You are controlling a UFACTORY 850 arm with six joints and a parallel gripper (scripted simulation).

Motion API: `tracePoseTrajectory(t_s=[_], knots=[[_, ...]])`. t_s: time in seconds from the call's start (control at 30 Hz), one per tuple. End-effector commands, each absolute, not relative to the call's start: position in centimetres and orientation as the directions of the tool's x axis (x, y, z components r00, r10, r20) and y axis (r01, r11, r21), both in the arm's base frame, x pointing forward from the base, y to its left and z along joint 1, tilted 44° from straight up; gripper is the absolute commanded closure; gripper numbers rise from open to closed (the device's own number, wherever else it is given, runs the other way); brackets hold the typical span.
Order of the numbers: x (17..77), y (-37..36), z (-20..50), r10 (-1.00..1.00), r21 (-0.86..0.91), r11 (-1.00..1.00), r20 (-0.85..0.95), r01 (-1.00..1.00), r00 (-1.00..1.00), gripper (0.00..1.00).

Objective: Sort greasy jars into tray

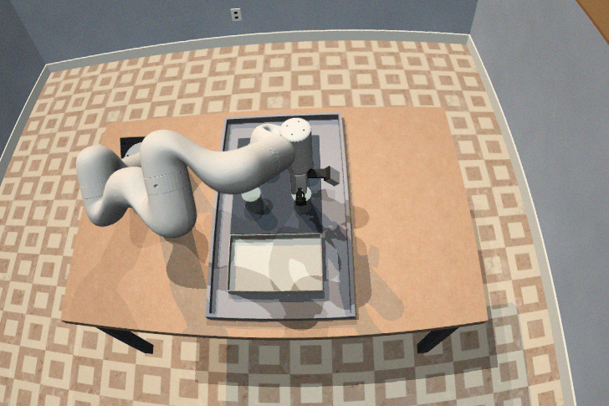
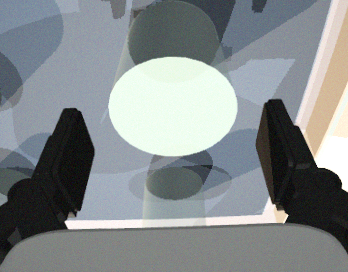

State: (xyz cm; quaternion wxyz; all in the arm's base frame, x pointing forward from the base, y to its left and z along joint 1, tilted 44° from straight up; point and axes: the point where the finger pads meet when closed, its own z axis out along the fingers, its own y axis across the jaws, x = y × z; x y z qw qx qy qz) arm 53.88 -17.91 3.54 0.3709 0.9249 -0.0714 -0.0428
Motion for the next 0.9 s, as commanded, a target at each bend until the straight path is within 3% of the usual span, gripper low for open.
tracePoseTrajectory(t_s=[0.0,0.87], knots=[[53.9,-18.4,3.1,-0.163,0.692,-0.715,-0.025,-0.101,0.986,0.0],[53.4,-20.8,0.5,-0.163,0.692,-0.715,-0.025,-0.101,0.986,0.0]])
